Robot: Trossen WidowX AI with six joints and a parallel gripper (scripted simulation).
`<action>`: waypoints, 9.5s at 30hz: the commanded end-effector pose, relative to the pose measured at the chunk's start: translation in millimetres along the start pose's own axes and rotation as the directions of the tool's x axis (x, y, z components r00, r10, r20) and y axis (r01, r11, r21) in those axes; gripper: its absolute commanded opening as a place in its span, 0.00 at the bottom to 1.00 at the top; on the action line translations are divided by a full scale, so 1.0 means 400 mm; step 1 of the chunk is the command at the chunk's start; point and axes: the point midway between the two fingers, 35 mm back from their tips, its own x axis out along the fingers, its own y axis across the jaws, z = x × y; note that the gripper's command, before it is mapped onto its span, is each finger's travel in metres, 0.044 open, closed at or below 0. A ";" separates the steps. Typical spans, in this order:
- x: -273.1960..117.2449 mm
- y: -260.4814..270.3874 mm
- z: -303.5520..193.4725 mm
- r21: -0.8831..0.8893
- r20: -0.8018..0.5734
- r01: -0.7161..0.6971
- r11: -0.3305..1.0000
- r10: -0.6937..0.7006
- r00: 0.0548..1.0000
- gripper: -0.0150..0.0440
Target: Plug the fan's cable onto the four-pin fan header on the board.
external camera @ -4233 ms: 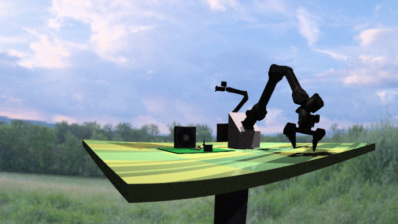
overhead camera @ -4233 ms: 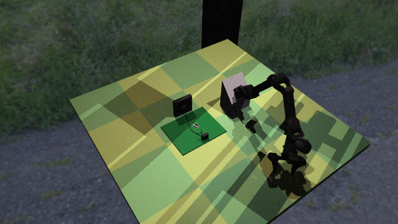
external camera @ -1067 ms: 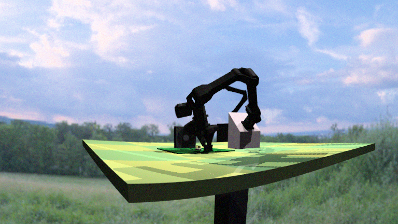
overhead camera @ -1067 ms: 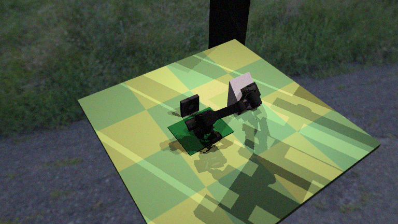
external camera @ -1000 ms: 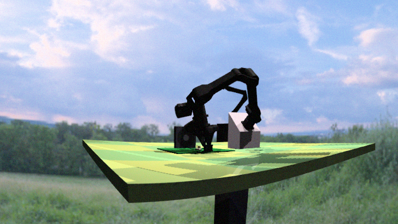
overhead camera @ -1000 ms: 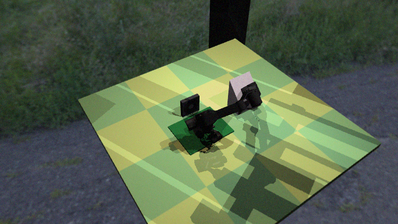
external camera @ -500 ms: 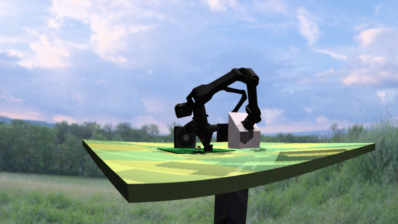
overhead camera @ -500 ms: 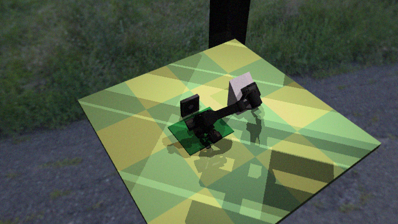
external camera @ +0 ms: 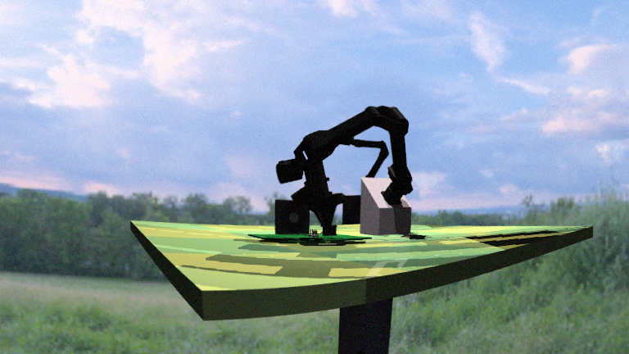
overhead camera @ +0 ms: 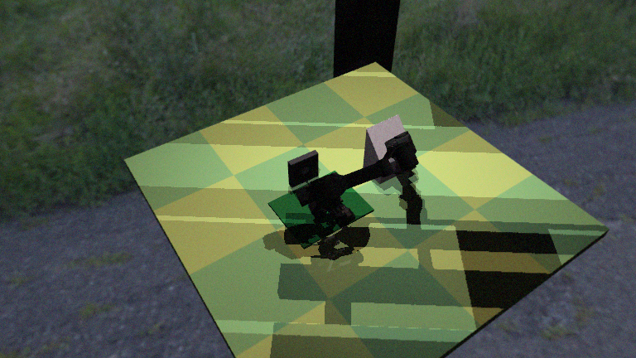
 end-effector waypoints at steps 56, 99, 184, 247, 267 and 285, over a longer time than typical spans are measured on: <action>-0.217 -0.016 -0.062 0.685 0.254 -0.180 0.706 0.001 0.967 0.25; -0.110 -0.056 -0.081 0.766 0.245 0.122 0.631 -0.463 0.852 0.25; -0.131 0.047 -0.104 0.686 0.716 -0.184 0.704 -0.698 0.004 0.25; -0.062 0.056 -0.097 0.700 0.707 -0.171 0.694 -0.707 0.023 0.25; -0.019 0.057 -0.090 0.700 0.706 -0.171 0.693 -0.707 0.024 0.25; 0.021 0.057 -0.081 0.700 0.706 -0.171 0.693 -0.708 0.024 0.25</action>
